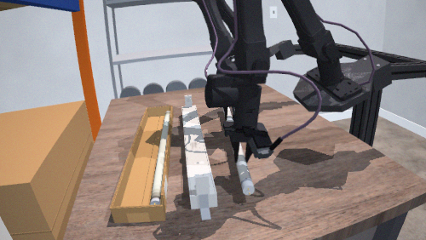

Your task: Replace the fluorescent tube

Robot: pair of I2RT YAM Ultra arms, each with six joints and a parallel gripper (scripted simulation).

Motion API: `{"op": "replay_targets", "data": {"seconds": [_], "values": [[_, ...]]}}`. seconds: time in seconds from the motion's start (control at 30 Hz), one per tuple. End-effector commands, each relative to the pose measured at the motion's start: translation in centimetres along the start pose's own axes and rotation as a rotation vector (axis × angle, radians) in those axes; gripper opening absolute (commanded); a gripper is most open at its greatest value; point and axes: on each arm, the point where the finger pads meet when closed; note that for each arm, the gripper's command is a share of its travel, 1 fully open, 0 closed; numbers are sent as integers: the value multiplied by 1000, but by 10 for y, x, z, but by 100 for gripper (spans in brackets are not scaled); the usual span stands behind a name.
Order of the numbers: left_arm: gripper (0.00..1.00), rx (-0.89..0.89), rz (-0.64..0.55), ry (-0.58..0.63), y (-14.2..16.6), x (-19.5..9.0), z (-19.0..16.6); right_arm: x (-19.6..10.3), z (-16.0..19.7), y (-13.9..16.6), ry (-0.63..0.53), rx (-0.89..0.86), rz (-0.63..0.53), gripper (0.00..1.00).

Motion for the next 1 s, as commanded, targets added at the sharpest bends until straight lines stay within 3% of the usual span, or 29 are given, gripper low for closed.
{"op": "replay_targets", "data": {"seconds": [0.0,0.07,0.2,0.37,0.43,0.53,0.63,0.7,0.83,0.97], "values": [[11,1,-16,37,-4,-1,-1,1,8,5,32,-18,0,11],[11,7,-16,14,-1,-2,5,-8,3,-9,31,-2,-35,11],[11,-1,-19,47,-4,-4,0,-4,7,1,40,-14,-19,11],[11,0,-16,35,-1,3,7,-10,0,-15,65,11,-57,11],[11,2,-8,46,1,4,7,1,8,5,67,-18,-11,11],[11,2,-13,65,1,4,7,-7,3,-3,88,-1,-40,11],[11,10,-21,41,2,3,10,-18,-6,-30,86,22,-97,11],[11,10,-21,41,2,3,10,-18,-6,-30,86,22,-97,11],[11,4,-22,88,0,0,3,2,11,8,92,-25,-10,11],[11,2,-25,88,1,3,8,-10,0,-14,119,12,-69,11]]}}
Point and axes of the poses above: on each arm, the point where the finger pads meet when closed, its own x axis out along the fingers, its own z axis across the jaws, y = z × x, and after that the axes turned 13 degrees about x, right-handed
